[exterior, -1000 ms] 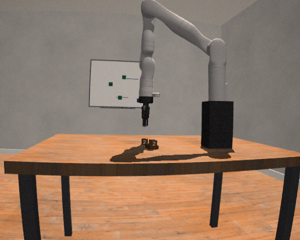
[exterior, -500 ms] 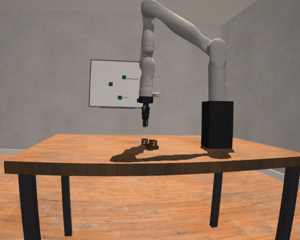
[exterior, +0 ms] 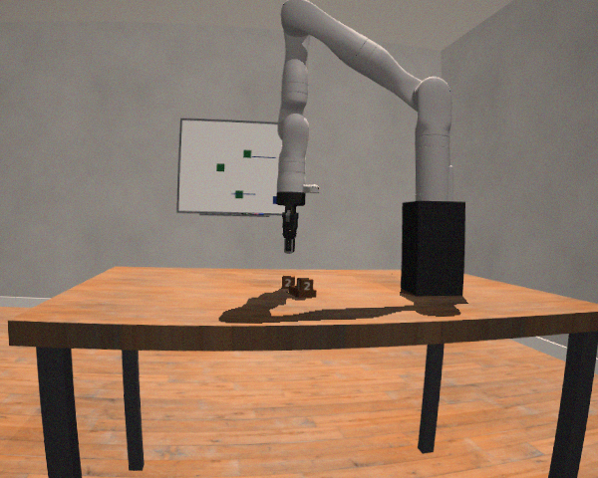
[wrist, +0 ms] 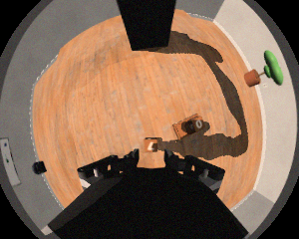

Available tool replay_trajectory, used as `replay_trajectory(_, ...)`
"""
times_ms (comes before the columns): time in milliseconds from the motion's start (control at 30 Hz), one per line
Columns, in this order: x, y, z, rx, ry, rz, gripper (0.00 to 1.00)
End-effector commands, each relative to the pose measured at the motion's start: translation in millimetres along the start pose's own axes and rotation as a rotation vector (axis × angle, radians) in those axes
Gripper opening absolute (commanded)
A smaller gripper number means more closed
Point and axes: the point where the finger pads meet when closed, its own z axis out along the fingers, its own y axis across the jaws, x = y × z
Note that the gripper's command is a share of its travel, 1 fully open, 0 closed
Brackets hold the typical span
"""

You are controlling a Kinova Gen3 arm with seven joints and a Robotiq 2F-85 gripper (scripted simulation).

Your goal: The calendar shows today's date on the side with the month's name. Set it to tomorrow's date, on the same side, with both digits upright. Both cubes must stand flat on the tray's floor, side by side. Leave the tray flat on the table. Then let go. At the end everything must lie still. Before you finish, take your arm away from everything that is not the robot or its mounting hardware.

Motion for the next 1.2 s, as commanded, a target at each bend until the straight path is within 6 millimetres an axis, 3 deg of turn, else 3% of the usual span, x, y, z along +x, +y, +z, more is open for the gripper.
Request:
replay_trajectory(0,-1,0,-1,0.000,-0.001,0.000,0.48)
replay_trajectory(567,-1,0,7,0.001,-0.002,-0.024,0.48)
replay_trajectory(1167,-1,-1,30,0.001,-0.002,-0.024,0.48)
